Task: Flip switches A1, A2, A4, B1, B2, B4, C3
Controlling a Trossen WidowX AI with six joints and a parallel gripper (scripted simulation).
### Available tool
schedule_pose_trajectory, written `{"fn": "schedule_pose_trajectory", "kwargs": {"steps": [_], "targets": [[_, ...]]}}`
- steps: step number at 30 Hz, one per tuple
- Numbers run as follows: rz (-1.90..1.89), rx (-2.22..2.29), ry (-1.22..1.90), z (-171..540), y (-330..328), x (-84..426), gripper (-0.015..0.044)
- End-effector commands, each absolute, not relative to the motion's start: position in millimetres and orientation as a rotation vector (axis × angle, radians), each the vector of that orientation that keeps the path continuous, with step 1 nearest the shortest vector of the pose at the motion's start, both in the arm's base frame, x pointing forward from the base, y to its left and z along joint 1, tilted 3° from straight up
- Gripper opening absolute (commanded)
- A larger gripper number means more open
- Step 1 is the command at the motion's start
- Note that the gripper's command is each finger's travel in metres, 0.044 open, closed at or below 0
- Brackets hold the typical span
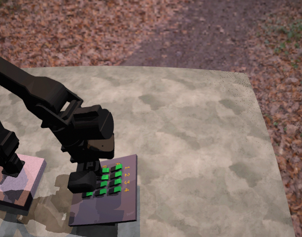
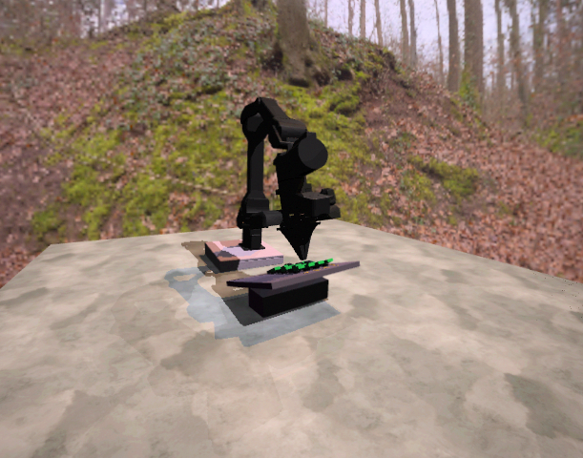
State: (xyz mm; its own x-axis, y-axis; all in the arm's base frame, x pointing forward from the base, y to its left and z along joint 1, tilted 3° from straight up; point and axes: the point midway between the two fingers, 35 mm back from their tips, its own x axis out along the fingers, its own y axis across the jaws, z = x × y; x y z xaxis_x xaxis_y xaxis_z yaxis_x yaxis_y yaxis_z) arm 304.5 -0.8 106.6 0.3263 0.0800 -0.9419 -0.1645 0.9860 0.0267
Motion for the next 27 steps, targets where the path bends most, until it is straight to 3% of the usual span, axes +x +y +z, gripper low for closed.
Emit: {"fn": "schedule_pose_trajectory", "kwargs": {"steps": [1, 7, 13, 27], "targets": [[0.158, -0.080, 1.184, 154.5, -5.2, 290.1, 0.0000], [0.158, -0.080, 1.183, 157.6, -7.2, 288.7, 0.0000], [0.155, -0.083, 1.183, 156.7, -50.1, 295.6, 0.0000], [0.155, -0.085, 1.208, 123.6, -47.1, 309.8, 0.0000]]}}
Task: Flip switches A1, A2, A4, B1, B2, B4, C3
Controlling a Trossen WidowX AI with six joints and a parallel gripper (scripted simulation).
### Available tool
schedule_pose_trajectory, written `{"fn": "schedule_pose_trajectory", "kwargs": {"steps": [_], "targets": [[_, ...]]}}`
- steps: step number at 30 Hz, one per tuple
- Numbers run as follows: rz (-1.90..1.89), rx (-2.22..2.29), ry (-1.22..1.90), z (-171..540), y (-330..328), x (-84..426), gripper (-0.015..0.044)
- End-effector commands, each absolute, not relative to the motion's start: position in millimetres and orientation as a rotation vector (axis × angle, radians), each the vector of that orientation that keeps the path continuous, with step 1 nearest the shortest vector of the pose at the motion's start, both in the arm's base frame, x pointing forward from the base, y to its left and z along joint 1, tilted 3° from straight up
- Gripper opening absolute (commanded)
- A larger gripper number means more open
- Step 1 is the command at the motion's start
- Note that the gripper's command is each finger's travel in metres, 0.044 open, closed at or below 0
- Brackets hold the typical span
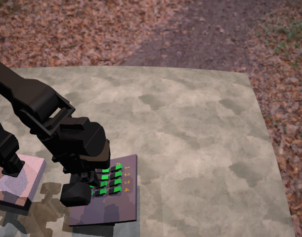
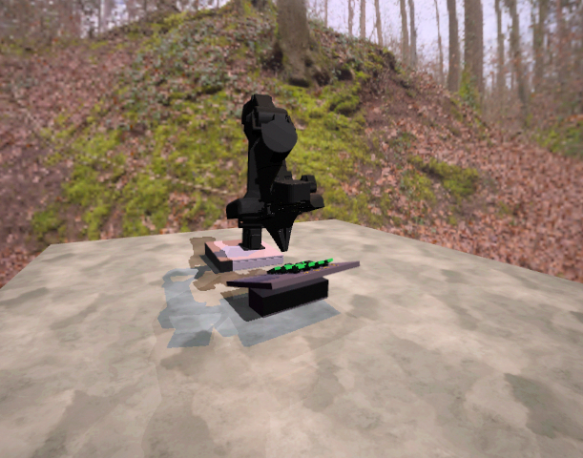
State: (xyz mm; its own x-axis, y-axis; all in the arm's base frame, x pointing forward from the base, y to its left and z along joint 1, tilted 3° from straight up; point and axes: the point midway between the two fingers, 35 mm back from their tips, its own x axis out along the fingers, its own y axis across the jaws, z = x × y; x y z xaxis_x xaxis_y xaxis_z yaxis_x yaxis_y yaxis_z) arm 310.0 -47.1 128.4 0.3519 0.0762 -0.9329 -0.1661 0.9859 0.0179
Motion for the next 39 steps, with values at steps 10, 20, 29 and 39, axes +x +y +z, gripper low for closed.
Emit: {"fn": "schedule_pose_trajectory", "kwargs": {"steps": [10, 20, 29, 39], "targets": [[0.155, -0.085, 1.208, 113.3, -46.2, 313.8, 0.0000], [0.155, -0.085, 1.207, 102.6, -45.3, 318.2, 0.0000], [0.155, -0.085, 1.207, 102.6, -45.3, 318.2, 0.0000], [0.155, -0.085, 1.207, 102.6, -45.3, 318.2, 0.0000]]}}
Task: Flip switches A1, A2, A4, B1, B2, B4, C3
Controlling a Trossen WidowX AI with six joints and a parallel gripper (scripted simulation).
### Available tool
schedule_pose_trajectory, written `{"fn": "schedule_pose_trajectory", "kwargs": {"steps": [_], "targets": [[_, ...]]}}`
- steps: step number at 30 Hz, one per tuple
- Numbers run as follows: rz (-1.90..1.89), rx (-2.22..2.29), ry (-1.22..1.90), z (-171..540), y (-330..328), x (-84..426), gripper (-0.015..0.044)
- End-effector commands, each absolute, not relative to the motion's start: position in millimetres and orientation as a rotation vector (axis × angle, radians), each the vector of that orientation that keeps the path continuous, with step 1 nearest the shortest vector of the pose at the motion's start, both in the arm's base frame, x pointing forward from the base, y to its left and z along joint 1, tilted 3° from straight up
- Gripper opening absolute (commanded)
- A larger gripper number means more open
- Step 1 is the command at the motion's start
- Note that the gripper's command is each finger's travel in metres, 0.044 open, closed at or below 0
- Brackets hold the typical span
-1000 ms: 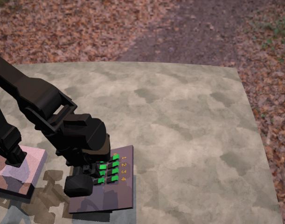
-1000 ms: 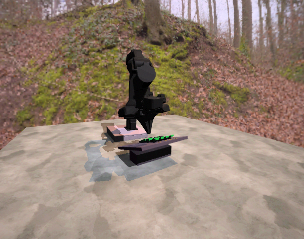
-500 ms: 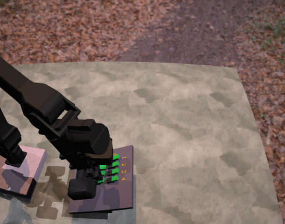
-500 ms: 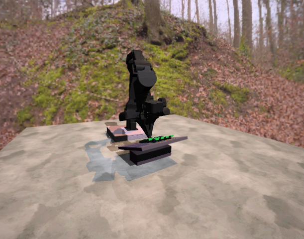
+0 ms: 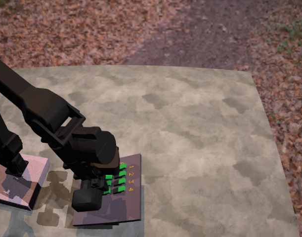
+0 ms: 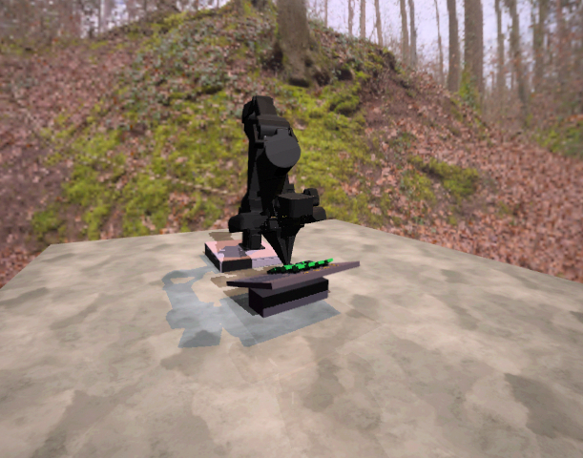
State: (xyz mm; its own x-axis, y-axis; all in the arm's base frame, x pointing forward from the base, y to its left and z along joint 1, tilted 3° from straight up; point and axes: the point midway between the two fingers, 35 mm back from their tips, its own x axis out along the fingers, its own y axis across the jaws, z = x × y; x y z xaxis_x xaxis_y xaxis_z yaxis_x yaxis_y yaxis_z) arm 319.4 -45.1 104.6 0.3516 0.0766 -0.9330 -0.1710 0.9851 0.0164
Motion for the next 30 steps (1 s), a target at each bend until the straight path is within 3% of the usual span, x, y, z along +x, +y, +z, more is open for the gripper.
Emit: {"fn": "schedule_pose_trajectory", "kwargs": {"steps": [1, 30], "targets": [[0.155, -0.085, 1.207, 102.6, -45.3, 318.2, 0.0000], [0.155, -0.085, 1.207, 100.0, -45.1, 319.2, 0.0000]]}}
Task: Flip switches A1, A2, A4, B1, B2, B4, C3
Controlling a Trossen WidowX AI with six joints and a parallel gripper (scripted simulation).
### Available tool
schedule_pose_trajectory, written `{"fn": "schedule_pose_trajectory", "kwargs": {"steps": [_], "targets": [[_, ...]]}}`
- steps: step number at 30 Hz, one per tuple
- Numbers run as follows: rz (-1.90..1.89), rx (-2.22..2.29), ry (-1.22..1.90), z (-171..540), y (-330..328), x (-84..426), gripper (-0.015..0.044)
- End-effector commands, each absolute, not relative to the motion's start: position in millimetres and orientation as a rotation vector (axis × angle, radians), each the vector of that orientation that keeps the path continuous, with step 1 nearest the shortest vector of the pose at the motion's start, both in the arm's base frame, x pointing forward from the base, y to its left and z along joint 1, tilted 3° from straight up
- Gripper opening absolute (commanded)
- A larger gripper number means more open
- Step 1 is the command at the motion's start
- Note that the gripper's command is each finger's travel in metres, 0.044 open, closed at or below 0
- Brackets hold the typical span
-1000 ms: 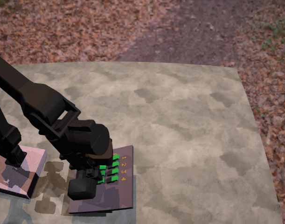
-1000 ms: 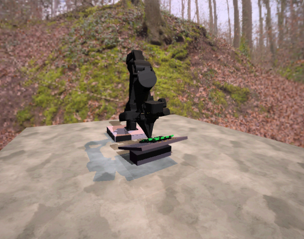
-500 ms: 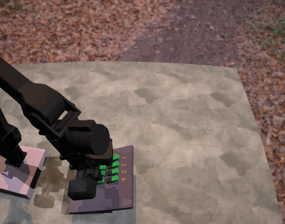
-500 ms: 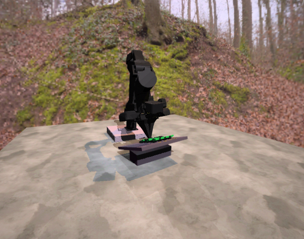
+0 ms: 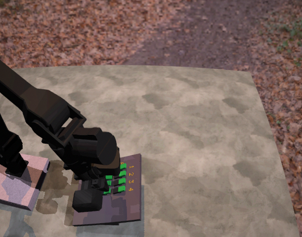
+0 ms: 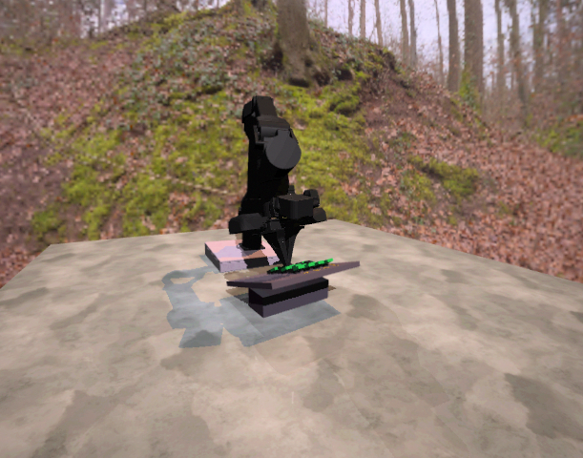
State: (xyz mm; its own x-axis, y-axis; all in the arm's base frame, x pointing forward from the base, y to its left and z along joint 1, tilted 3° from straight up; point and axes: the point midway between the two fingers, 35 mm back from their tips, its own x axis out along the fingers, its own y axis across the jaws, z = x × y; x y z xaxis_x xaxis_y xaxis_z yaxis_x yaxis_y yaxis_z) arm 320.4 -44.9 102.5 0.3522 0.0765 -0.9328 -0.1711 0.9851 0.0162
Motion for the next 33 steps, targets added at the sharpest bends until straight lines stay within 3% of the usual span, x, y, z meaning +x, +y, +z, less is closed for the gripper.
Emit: {"fn": "schedule_pose_trajectory", "kwargs": {"steps": [1, 33], "targets": [[0.155, -0.085, 1.207, 99.9, -45.1, 319.2, 0.0000], [0.155, -0.085, 1.207, 96.0, -44.7, 320.8, 0.0000]]}}
